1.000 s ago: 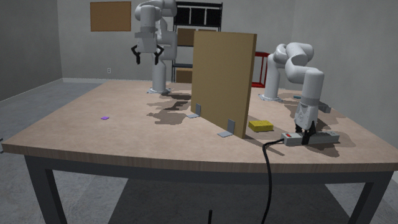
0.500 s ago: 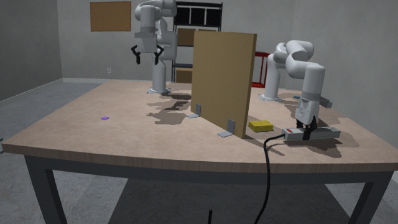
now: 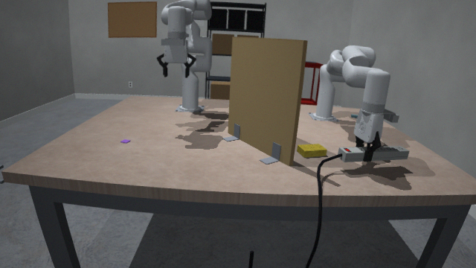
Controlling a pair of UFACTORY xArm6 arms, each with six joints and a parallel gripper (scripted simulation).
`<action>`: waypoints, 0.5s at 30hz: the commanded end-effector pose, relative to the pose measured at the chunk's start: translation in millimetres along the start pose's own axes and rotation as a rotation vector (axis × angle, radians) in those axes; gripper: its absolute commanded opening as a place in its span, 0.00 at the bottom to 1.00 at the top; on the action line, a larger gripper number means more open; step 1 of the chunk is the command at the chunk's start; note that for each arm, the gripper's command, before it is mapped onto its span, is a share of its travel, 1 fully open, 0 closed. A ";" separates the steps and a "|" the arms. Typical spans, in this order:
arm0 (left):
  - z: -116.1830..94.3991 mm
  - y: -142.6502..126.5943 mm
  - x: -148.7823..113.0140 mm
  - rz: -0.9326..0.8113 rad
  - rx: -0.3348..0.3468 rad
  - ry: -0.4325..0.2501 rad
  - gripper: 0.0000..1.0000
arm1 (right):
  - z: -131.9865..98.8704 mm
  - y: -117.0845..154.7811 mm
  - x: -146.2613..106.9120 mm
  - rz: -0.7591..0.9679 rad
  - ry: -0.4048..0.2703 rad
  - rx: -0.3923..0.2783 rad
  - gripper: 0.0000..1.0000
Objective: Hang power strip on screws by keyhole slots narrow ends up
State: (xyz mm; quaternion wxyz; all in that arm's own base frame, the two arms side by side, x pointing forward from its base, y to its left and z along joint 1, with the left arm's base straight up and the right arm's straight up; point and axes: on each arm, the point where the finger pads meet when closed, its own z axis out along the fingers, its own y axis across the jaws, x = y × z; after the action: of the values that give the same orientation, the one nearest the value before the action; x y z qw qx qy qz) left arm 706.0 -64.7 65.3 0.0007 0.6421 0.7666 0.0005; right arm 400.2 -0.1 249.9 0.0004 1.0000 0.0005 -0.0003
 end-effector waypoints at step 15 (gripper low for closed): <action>-19.7 -20.5 -31.3 0.130 0.041 -0.111 0.00 | -1.7 0.0 1.0 0.000 0.005 0.000 1.00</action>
State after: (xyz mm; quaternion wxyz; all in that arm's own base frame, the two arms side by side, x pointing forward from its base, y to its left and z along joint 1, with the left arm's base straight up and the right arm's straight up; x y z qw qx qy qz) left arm 698.3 -82.4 76.9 0.0110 0.6666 0.7449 -0.0275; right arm 400.2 -0.1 249.9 0.0004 1.0000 0.0005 -0.0003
